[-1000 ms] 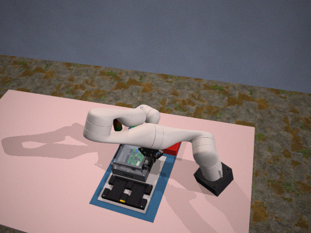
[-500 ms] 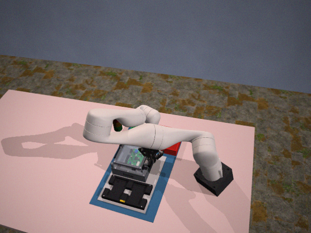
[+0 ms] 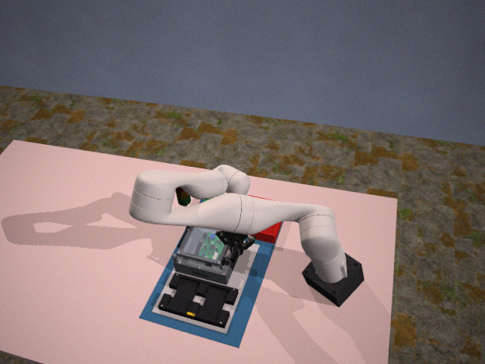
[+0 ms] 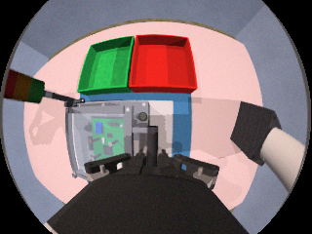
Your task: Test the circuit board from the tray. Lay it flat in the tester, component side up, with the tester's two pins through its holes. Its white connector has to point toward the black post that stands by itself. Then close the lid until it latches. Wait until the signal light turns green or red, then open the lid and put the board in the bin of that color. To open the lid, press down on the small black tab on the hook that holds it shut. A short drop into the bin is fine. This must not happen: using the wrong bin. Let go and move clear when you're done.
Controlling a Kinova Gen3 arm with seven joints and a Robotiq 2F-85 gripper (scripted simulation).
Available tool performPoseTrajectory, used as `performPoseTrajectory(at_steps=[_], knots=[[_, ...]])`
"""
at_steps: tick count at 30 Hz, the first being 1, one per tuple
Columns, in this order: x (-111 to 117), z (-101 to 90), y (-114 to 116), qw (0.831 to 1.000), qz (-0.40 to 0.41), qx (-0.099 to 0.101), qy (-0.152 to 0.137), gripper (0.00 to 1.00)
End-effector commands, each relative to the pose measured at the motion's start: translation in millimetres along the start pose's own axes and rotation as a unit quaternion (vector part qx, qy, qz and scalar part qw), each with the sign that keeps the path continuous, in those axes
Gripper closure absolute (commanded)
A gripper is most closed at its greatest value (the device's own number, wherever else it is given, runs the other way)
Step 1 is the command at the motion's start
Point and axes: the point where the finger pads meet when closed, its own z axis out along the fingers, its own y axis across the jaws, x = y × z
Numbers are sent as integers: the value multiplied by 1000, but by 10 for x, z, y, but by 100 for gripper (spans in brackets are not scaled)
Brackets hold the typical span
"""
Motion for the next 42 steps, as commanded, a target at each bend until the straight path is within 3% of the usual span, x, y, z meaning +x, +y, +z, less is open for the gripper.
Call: performPoseTrajectory(at_steps=[1,17,18,42], knots=[[44,29,-40,1000,-2,2,5,100],[47,63,-34,1000,-1,2,6,100],[47,63,-34,1000,-1,2,6,50],[44,59,-40,1000,-2,2,5,50]])
